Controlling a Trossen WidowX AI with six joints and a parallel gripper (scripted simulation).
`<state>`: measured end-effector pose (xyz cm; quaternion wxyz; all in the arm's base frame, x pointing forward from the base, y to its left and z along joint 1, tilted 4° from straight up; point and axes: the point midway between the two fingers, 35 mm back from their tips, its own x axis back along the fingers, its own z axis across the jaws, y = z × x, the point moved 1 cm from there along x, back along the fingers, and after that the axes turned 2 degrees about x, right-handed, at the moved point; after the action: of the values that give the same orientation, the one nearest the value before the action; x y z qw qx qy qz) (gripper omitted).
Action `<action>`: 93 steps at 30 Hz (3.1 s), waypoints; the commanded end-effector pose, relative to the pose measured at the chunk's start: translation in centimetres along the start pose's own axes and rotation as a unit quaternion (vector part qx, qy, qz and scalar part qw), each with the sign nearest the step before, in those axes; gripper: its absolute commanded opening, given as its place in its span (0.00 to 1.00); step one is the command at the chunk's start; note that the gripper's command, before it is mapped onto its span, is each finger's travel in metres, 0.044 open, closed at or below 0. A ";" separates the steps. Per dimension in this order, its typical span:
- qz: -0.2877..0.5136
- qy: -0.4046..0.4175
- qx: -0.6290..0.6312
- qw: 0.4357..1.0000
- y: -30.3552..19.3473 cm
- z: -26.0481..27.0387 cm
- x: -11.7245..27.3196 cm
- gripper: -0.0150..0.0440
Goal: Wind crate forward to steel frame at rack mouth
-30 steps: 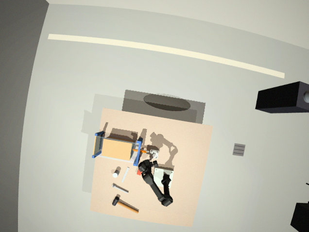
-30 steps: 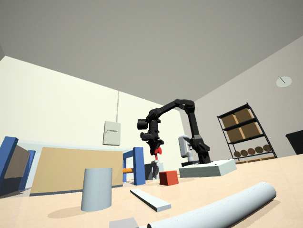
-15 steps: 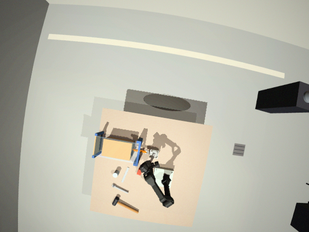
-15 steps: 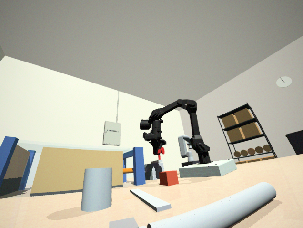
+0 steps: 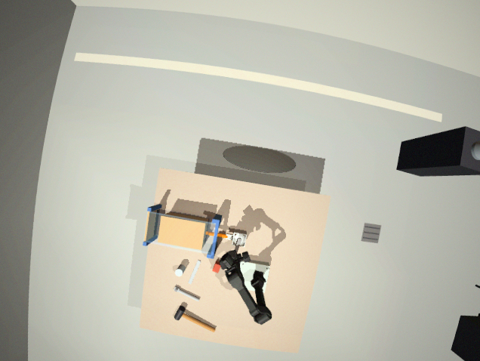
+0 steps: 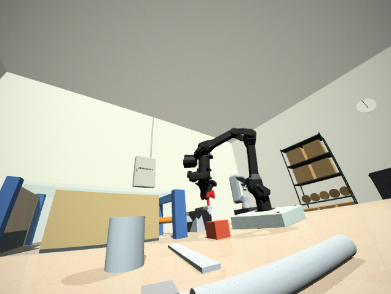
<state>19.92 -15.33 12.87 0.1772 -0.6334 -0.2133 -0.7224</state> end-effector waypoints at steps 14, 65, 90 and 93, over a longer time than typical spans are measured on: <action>0.037 -0.019 -0.005 0.999 -2.3 -2.8 -1.1 0.25; 0.037 -0.022 -0.005 0.999 -2.3 -8.7 -0.8 0.25; 0.037 -0.023 -0.005 0.999 -1.1 -11.3 -0.8 0.25; 0.037 -0.023 -0.005 0.999 -0.9 -11.6 -0.8 0.25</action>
<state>10.99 -19.97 11.96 0.1922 -0.6375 -0.2048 -0.7174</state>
